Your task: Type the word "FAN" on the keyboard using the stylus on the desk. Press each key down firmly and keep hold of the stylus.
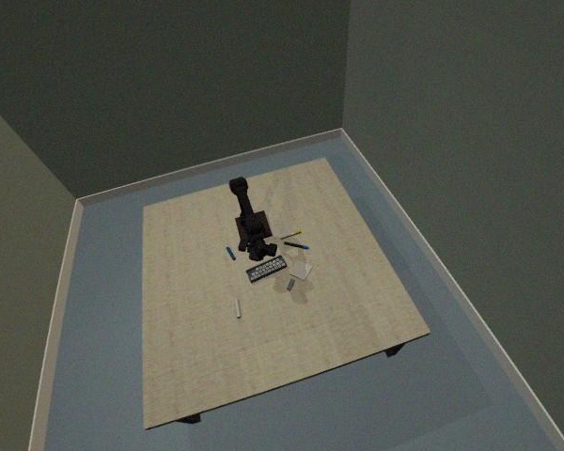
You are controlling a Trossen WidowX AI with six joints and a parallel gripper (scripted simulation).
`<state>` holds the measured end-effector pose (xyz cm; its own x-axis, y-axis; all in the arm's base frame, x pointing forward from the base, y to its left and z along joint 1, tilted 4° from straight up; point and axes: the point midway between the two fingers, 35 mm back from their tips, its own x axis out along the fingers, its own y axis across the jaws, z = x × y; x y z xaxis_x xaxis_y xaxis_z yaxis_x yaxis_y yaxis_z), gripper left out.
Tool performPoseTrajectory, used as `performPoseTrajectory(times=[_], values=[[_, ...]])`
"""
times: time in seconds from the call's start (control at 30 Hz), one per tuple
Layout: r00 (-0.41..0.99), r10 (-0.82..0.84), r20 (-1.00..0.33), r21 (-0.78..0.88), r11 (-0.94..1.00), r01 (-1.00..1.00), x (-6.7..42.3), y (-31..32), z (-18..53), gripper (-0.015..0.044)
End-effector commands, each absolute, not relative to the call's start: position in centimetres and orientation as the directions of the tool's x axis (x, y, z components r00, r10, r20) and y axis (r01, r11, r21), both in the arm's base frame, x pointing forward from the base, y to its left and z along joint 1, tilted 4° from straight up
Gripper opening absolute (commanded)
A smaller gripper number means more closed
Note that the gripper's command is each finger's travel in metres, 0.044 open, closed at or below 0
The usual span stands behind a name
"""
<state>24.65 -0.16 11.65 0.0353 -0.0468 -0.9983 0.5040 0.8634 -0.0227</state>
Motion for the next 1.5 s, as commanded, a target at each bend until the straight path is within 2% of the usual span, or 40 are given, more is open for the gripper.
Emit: performPoseTrajectory(times=[0.0, 0.13, 0.3, 0.47, 0.63, 0.83, 1.47], values=[[-0.12, -0.131, -0.984, -0.145, 0.201, 0.969, 21.3, -6.5, 9.6, 0.015], [-0.169, -0.143, -0.975, -0.161, -0.064, 0.985, 20.0, -8.3, 9.2, 0.015], [-0.236, -0.145, -0.961, -0.165, -0.386, 0.908, 18.1, -10.2, 8.7, 0.015], [-0.302, -0.138, -0.943, -0.134, -0.673, 0.727, 16.1, -12.0, 8.2, 0.015], [-0.365, -0.121, -0.923, -0.07, -0.881, 0.468, 13.8, -13.5, 7.9, 0.015], [-0.418, -0.098, -0.903, 0.009, -0.978, 0.21, 11.3, -14.8, 7.6, 0.015], [-0.418, -0.098, -0.903, 0.009, -0.978, 0.21, 11.4, -14.8, 7.5, 0.015]])
